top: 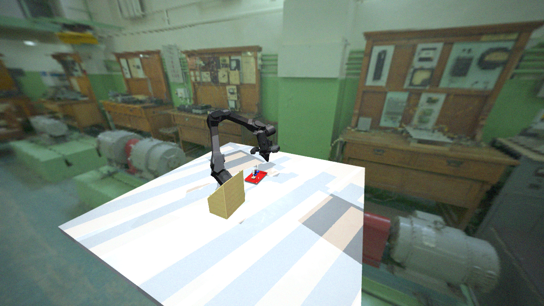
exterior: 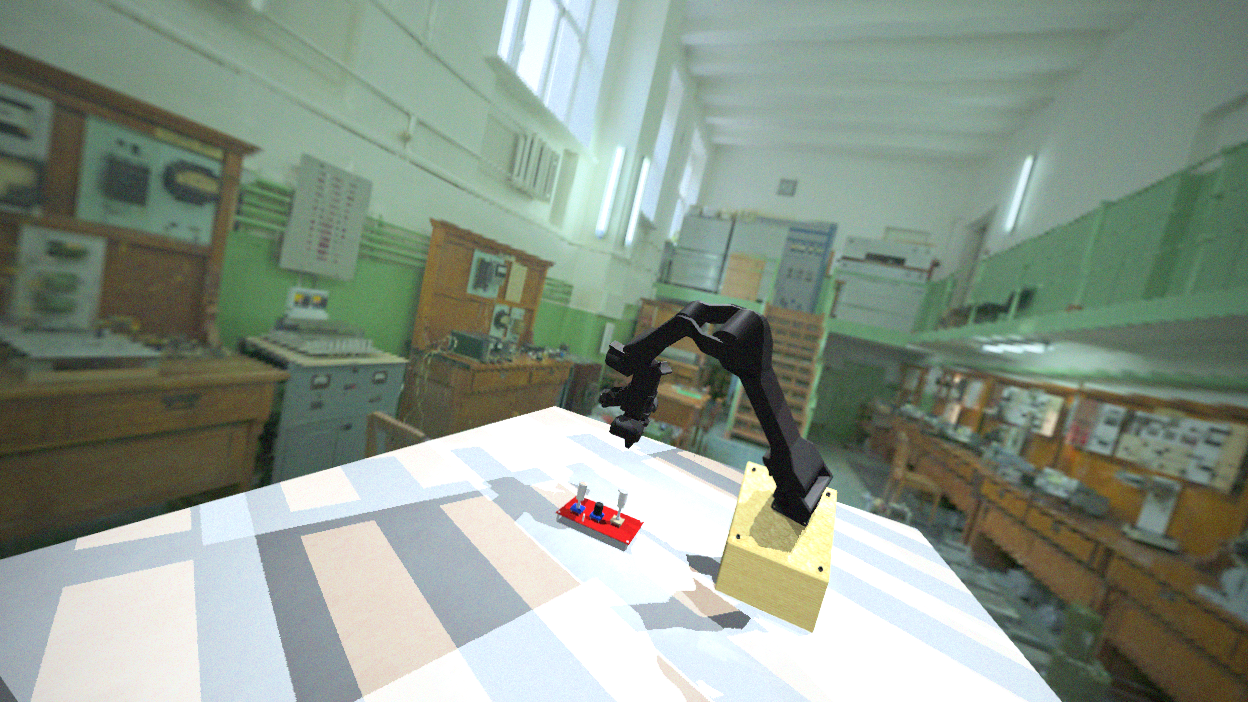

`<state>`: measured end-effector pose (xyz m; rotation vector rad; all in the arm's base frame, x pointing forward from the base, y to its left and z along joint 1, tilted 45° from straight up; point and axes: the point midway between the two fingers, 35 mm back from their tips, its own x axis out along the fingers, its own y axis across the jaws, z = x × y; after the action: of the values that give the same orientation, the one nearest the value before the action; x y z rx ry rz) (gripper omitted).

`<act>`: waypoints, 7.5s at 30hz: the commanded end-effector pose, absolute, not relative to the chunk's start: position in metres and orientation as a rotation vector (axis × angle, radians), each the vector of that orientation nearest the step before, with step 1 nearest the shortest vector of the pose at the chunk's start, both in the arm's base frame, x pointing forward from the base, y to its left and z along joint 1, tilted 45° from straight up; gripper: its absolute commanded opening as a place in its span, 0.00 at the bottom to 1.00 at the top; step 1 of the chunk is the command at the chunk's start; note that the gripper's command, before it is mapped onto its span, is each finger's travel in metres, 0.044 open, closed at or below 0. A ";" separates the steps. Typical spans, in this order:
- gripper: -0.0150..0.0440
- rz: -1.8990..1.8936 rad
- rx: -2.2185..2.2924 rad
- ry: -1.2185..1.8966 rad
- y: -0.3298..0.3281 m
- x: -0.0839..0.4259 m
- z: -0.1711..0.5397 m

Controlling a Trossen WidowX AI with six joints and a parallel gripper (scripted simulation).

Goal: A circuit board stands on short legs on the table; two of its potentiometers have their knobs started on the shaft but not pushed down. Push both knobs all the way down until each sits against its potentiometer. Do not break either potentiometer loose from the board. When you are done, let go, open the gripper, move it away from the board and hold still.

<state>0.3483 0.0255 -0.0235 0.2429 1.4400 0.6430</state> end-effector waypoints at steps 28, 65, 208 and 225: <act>0.25 0.982 0.235 1.382 0.105 0.295 0.004; 0.25 0.983 0.236 1.382 0.115 0.293 -0.007; 0.25 0.983 0.237 1.382 0.135 0.289 -0.027; 0.25 0.983 0.237 1.382 0.135 0.289 -0.027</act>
<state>0.2894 0.1316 -0.0245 0.2340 1.3818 0.9727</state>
